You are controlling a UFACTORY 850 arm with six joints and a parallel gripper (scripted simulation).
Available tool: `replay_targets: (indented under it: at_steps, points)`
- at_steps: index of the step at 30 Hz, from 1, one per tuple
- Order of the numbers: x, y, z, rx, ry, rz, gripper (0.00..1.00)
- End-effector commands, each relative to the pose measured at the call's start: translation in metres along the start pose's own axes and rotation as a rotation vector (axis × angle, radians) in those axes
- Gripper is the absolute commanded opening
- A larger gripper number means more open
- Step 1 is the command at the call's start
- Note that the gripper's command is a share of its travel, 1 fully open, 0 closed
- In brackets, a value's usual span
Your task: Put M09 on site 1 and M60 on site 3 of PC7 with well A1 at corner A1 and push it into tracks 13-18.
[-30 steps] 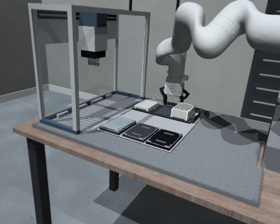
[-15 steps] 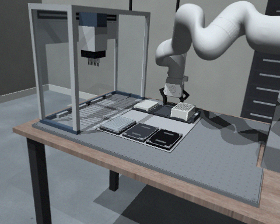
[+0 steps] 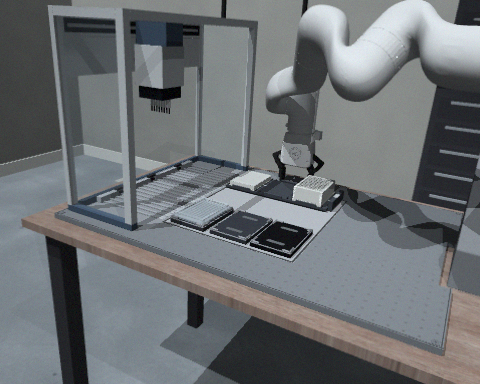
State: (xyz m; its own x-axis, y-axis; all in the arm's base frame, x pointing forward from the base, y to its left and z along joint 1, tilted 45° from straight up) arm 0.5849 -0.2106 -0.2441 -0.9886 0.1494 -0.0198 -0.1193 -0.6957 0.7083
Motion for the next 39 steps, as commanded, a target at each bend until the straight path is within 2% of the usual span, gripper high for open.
replay_targets:
  at_steps: [1,39]
  points:
    - [-0.001,0.001,0.002,0.001,0.001,-0.002,1.00]
    - [-0.001,0.001,0.019,0.001,0.001,-0.002,1.00]
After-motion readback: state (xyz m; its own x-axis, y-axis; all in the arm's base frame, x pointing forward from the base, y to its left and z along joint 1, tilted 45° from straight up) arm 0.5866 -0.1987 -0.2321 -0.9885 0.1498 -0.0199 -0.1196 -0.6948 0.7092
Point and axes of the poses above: the point where the finger pads meet when closed, its own y axis back along the fingers, its own x axis across the jaws, z = x × y, the point moved 6 cm from there along y, back along the fingers, and after that the axes turned 1 degree about y, right-handed, at the moved point
